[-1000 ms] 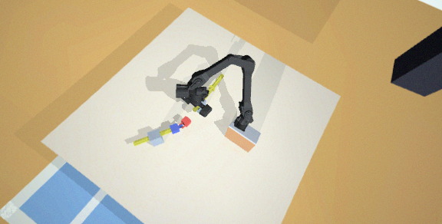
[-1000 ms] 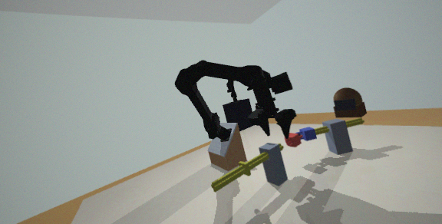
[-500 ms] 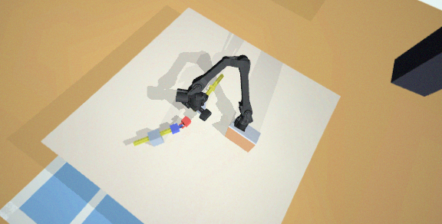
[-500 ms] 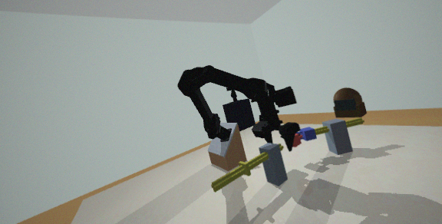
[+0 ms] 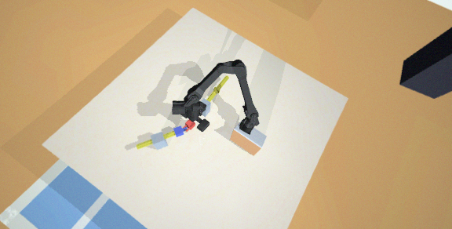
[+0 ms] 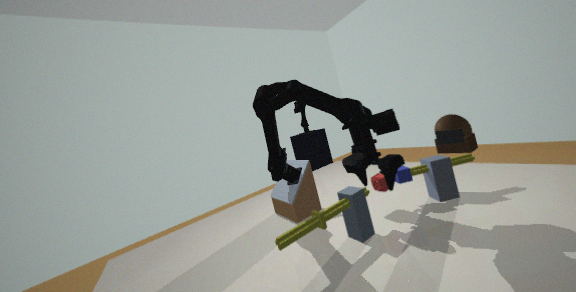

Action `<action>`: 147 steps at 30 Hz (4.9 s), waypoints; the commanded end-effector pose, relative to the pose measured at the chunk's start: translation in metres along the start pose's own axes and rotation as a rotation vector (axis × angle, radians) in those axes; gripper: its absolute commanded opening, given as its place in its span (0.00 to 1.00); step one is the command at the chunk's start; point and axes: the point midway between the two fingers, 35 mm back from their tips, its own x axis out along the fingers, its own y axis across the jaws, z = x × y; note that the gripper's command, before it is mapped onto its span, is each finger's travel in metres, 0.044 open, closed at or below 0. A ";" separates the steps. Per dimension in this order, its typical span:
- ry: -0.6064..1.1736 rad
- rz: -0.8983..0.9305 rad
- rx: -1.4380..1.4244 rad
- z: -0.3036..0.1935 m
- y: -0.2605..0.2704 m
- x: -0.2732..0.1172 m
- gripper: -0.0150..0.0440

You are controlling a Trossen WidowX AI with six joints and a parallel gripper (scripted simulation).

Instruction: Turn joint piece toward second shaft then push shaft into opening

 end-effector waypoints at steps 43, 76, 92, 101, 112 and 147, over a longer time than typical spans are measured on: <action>0.002 -0.001 0.010 -0.007 0.001 0.030 0.56; 0.002 -0.001 0.010 -0.007 0.001 0.030 0.56; 0.002 -0.001 0.010 -0.007 0.001 0.030 0.56; 0.002 -0.001 0.010 -0.007 0.001 0.030 0.56; 0.002 -0.001 0.010 -0.007 0.001 0.030 0.56; 0.001 -0.001 0.010 -0.008 0.001 0.029 0.25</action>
